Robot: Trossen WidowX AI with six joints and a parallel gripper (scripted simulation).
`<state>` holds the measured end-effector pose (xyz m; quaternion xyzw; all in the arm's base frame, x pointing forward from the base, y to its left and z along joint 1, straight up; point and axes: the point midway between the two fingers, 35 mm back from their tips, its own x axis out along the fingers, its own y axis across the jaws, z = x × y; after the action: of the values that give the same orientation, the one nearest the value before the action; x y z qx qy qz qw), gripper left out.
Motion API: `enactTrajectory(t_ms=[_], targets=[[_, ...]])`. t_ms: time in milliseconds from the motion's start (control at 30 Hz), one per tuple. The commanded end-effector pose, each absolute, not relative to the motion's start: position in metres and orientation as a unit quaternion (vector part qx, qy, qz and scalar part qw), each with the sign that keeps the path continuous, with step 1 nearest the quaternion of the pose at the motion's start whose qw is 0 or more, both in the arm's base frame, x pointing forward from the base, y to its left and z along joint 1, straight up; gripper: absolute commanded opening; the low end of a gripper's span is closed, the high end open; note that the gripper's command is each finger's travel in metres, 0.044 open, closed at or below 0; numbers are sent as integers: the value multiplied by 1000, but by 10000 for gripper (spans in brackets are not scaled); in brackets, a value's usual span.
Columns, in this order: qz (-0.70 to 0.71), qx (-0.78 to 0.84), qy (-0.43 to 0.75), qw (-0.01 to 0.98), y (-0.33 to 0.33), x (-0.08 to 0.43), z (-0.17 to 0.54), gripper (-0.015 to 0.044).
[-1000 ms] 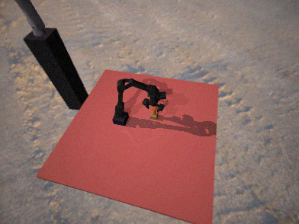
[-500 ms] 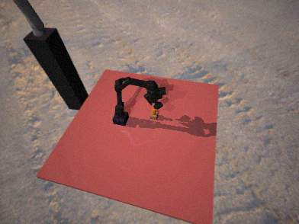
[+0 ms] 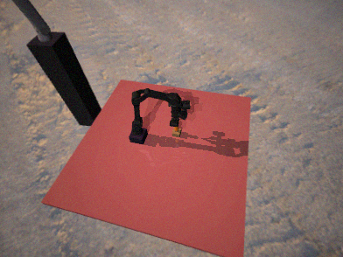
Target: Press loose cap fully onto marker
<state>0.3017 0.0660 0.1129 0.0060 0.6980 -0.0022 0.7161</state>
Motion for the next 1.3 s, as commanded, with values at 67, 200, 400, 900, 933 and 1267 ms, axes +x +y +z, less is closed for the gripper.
enactTrajectory(t_ms=[67, 200, 400, 900, 933, 1267], targets=[[-37, 42, 697, 715, 66, 302, 111, 0], [-37, 42, 697, 715, 66, 302, 111, 0], [-37, 42, 697, 715, 66, 302, 104, 0], [-37, 42, 697, 715, 66, 303, 82, 0], [-37, 42, 697, 715, 66, 303, 80, 0], [-35, 42, 693, 719, 67, 304, 76, 0]])
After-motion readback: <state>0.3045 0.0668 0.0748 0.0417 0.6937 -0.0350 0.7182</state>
